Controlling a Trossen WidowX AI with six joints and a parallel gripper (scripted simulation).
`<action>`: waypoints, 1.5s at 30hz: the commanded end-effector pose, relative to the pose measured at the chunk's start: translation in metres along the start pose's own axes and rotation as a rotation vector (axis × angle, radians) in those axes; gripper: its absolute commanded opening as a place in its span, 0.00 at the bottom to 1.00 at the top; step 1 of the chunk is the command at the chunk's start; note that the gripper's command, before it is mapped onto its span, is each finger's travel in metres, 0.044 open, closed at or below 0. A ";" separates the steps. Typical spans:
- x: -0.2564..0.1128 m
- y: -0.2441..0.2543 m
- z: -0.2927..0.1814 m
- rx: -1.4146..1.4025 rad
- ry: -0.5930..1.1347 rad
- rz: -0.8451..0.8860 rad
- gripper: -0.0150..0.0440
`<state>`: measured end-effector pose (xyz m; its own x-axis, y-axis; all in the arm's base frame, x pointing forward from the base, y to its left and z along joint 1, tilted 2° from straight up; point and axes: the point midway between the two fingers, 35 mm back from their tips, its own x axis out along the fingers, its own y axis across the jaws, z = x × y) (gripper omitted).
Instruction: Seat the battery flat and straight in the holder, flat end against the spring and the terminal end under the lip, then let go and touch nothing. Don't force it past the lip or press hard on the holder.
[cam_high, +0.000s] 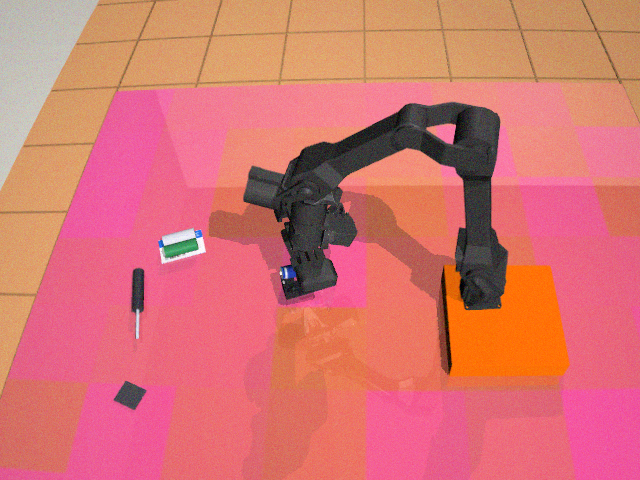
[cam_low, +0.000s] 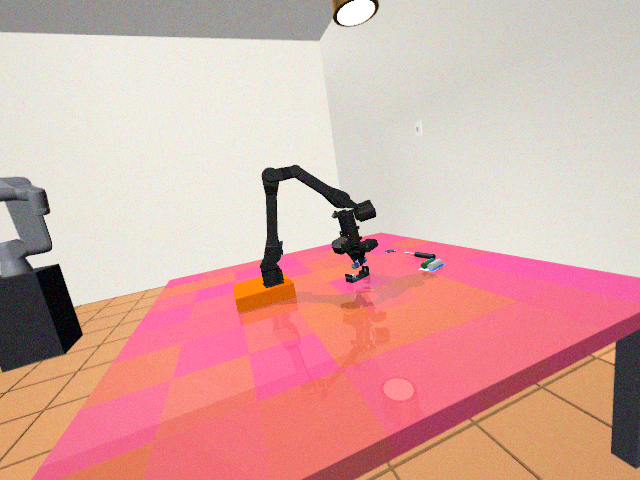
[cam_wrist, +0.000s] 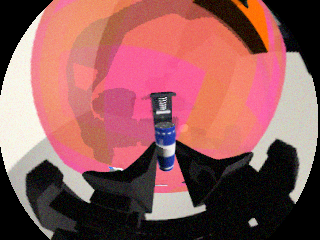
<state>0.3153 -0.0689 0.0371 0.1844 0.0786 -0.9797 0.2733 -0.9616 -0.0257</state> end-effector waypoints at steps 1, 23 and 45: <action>0.006 -0.001 0.003 -0.005 0.054 -0.002 0.39; 0.017 0.000 0.008 -0.003 0.171 -0.007 0.39; 0.025 -0.001 0.016 -0.007 0.318 -0.008 0.39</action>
<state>0.3090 -0.0712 0.0115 0.4536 0.1594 -0.8769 0.2803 -0.9595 -0.0294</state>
